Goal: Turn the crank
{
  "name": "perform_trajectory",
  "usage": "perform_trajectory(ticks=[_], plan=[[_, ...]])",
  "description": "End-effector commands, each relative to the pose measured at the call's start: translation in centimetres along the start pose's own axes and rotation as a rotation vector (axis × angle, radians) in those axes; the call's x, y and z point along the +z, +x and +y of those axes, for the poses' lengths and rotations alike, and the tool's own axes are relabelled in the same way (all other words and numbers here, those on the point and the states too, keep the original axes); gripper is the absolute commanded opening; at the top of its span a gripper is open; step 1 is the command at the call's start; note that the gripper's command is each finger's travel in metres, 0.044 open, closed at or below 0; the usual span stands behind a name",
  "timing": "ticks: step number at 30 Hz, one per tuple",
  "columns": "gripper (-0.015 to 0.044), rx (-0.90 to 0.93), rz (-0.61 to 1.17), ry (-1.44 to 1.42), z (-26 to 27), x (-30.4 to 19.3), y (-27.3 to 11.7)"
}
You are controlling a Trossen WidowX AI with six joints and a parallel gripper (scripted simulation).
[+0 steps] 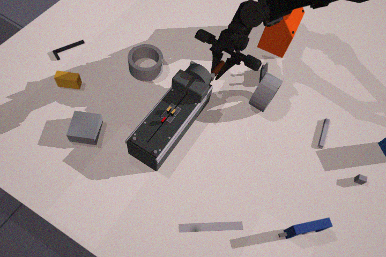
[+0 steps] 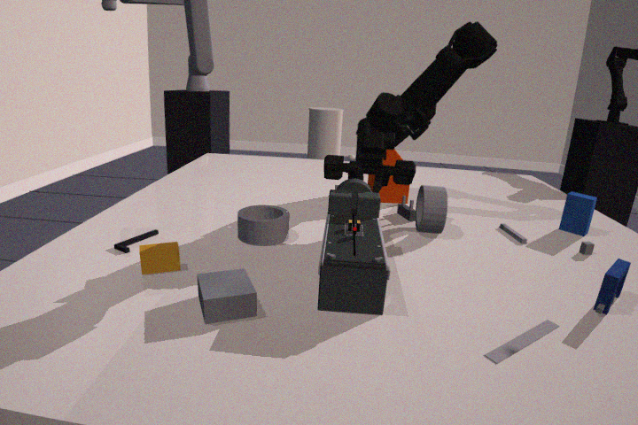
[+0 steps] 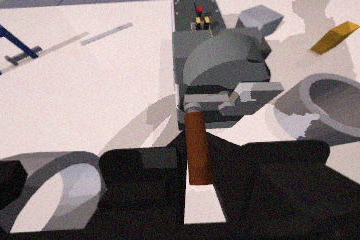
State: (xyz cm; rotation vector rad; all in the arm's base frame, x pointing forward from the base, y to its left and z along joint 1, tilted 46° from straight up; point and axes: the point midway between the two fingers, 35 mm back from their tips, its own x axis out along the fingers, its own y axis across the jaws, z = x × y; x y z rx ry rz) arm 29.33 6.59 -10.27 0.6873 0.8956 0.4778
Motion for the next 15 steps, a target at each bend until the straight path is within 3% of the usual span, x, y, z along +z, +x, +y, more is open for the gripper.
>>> perform_trajectory(ticks=[1, 15], plan=[[0.0000, 0.004, -0.012, -0.006, -0.07, 0.67, -0.71], [0.0000, 0.004, -0.013, -0.007, -1.02, 1.50, -1.64]])
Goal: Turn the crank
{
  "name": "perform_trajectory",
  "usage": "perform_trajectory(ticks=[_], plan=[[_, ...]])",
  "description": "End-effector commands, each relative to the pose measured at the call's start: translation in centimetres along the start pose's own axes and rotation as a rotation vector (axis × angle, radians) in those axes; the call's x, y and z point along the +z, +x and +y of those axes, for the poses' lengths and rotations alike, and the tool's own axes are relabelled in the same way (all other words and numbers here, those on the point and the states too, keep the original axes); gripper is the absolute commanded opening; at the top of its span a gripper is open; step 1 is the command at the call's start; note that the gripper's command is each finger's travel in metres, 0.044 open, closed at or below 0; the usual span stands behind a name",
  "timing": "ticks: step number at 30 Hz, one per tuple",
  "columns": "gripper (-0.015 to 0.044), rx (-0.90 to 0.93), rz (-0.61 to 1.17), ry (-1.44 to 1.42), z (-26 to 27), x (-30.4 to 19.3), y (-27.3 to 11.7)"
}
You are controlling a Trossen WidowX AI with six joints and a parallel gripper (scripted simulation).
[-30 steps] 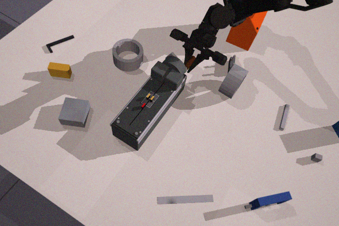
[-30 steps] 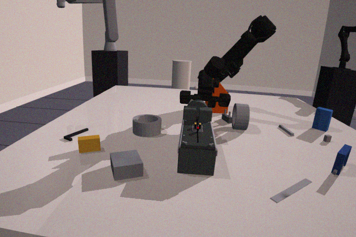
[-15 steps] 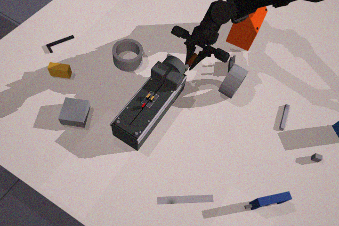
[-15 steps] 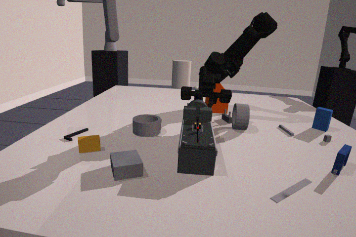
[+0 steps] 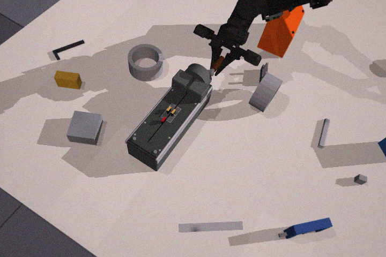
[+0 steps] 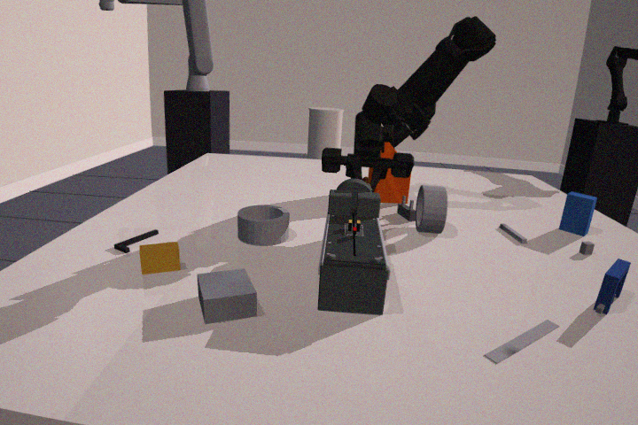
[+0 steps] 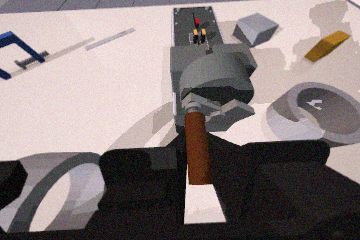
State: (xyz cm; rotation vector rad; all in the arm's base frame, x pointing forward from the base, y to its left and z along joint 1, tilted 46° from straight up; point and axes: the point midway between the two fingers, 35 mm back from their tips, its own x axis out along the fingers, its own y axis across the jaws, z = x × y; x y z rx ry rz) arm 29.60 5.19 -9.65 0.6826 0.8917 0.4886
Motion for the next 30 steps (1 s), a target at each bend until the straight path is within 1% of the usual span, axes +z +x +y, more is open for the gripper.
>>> perform_trajectory(ticks=[1, 30], plan=[[0.0000, -0.004, -0.014, 0.001, -0.5, 0.6, -0.6], [0.0000, -0.005, -0.014, 0.000, -2.0, 1.0, -1.1]])
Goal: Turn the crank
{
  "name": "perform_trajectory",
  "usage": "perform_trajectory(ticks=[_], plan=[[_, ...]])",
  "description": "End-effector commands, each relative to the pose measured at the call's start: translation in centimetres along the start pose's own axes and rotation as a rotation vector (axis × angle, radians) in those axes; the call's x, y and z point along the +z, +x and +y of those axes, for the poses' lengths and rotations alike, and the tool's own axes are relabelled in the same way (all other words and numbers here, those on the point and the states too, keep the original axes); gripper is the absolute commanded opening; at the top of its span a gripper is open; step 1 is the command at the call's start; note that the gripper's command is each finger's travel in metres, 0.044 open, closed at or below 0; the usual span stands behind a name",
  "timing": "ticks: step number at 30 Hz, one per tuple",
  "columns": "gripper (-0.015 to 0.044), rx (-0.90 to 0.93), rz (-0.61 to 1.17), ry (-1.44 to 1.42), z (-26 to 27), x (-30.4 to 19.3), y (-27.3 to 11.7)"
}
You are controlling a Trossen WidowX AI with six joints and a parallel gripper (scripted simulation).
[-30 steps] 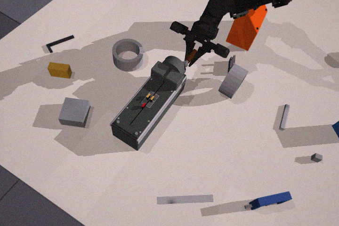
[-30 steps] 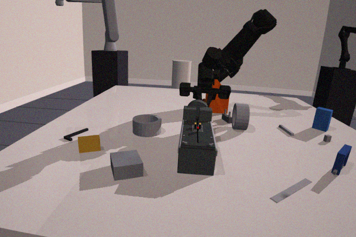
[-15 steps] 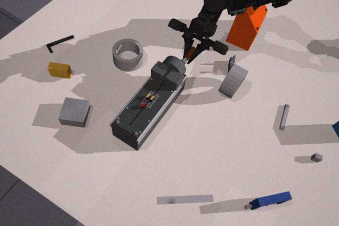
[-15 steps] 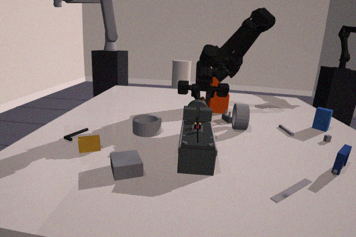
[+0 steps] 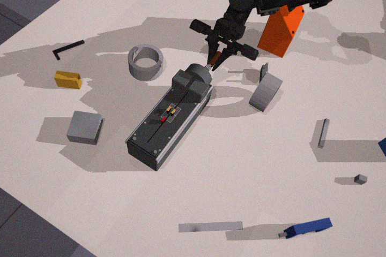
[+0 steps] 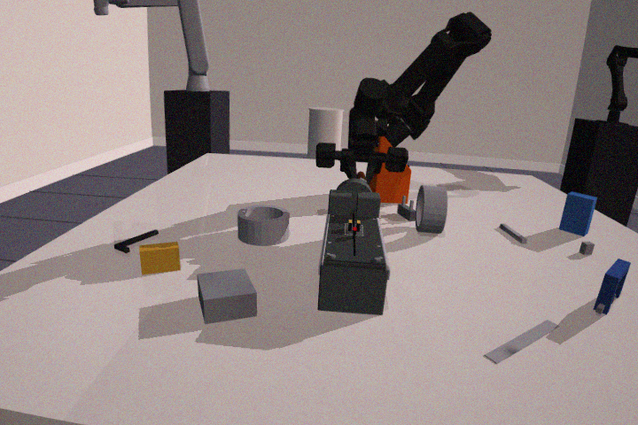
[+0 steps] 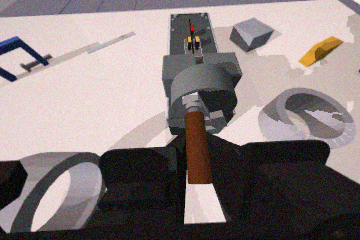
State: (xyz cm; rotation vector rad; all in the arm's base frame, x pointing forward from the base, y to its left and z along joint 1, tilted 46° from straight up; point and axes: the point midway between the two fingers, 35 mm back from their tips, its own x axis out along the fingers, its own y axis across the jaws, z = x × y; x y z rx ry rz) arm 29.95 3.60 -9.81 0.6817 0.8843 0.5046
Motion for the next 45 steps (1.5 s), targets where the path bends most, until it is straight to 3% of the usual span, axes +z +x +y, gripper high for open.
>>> perform_trajectory(ticks=[1, 45], plan=[[0.0000, -0.019, -0.014, 0.009, -0.8, 0.3, -0.3], [0.0000, -0.020, -0.014, 0.007, -3.3, -0.2, 0.1]])
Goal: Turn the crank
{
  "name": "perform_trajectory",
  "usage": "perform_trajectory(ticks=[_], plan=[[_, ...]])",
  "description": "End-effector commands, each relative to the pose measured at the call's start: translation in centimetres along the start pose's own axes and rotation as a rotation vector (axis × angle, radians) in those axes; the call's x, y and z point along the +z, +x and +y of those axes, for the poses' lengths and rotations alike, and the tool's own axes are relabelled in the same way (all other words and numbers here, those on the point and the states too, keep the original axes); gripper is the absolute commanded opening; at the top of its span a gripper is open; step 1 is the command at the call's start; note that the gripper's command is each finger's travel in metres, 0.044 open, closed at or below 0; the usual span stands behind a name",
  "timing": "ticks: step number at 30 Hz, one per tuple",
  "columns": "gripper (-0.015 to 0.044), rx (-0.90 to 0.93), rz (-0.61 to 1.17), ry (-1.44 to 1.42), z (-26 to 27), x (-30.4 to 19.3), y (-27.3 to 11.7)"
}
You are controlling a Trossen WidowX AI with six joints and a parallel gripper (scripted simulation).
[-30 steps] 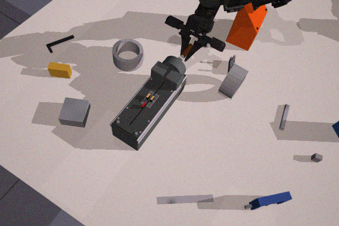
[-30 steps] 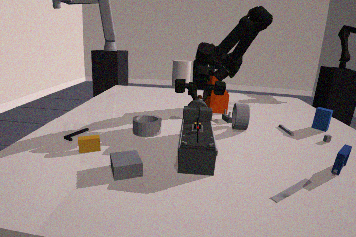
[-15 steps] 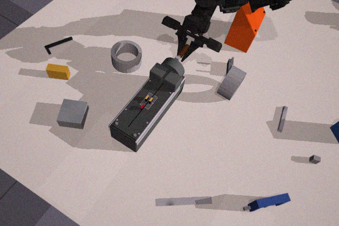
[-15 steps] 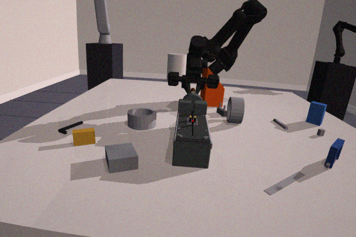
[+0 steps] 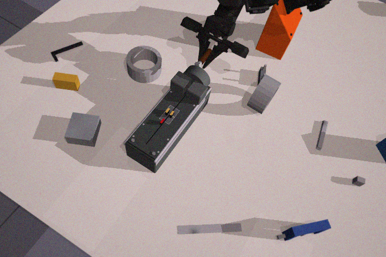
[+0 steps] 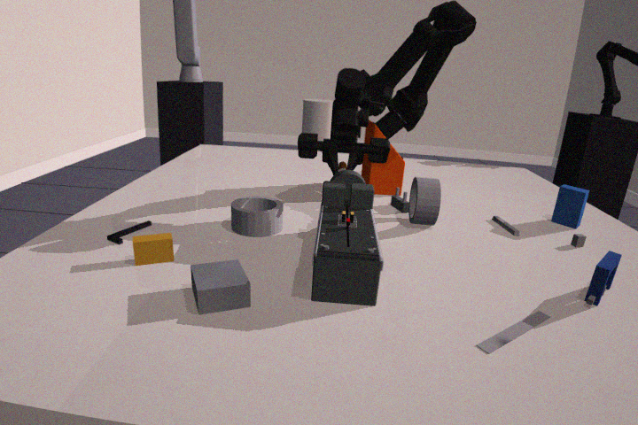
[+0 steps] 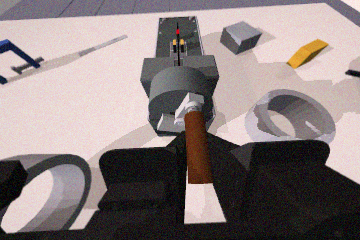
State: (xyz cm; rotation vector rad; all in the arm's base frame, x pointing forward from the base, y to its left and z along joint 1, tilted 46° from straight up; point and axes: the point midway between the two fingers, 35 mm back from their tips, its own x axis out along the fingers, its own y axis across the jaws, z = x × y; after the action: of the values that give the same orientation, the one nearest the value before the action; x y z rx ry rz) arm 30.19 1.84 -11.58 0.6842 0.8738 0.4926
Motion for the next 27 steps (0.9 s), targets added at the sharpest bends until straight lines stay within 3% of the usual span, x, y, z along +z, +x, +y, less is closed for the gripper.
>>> perform_trajectory(ticks=[1, 27], plan=[[0.0000, -0.014, 0.000, 0.004, -0.9, -0.3, 0.2], [0.0000, -0.013, 0.000, 0.005, -2.0, -2.2, 2.1]])
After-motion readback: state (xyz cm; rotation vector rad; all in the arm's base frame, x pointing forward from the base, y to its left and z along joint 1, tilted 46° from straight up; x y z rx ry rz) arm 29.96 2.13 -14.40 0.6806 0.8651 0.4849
